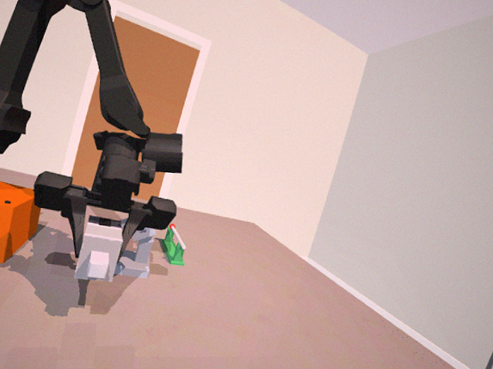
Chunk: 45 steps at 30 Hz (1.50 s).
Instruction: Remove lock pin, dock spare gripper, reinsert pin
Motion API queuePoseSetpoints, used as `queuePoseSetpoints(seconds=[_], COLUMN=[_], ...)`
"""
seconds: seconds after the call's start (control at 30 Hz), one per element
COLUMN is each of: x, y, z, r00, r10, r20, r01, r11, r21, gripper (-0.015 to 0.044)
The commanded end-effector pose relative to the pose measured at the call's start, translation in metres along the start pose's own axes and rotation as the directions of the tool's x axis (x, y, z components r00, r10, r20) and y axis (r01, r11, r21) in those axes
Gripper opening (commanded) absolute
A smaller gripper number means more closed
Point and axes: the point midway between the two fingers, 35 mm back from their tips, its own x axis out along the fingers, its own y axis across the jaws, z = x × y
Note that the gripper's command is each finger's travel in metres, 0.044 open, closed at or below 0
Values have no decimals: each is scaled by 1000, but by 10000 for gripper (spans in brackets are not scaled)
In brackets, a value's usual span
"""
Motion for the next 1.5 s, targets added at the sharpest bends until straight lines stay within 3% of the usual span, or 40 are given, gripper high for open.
queuePoseSetpoints(seconds=[0.0,0.43,0.87,1.47], x=[-12,-43,-39,-63], y=[5,-4,-7,10], z=[14,42,36,14], r00=[1000,1000,1000,974], r10=[16,15,4,-9], r20=[10,10,-1,-225], r01=[-16,-16,-4,-85], r11=[1000,1000,1000,911], r21=[12,12,0,-404], gripper=[0,0,0,0])
